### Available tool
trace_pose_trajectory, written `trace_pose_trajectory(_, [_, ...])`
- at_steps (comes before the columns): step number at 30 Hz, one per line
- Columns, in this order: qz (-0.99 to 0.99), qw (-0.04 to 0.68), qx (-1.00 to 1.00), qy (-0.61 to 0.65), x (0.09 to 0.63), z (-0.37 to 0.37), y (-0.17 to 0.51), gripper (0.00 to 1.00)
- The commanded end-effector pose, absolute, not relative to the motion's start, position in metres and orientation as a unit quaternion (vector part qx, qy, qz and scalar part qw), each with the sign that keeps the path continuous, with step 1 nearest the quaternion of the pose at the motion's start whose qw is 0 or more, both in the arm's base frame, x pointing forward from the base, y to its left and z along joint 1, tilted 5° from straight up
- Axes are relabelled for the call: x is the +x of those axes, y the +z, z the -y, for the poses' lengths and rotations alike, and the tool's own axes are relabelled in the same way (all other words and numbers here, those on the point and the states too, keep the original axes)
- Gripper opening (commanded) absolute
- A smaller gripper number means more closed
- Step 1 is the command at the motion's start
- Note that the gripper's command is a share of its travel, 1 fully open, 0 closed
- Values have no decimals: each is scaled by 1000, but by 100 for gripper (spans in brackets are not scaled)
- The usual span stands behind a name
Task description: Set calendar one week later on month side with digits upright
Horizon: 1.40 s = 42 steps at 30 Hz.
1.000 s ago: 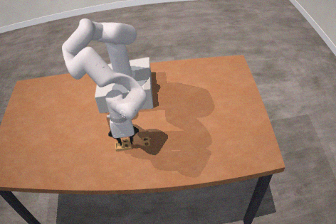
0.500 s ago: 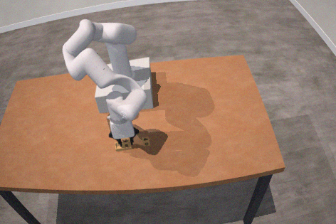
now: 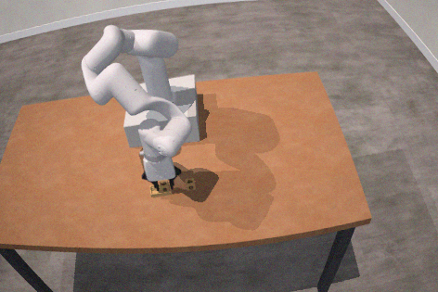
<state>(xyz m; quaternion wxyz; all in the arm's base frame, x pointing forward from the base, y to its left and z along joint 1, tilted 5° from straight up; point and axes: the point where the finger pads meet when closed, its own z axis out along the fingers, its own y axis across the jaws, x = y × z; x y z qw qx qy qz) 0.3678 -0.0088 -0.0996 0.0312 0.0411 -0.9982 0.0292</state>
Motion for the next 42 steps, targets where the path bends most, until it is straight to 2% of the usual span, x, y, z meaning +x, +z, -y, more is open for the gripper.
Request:
trace_pose_trajectory(1, [998,30,41,29,369,8,-99,49])
trace_pose_trajectory(11, [998,30,41,29,369,8,-99,49])
trace_pose_trajectory(12, [998,30,41,29,369,8,-99,29])
trace_pose_trajectory(42, [998,30,41,29,369,8,-99,29])
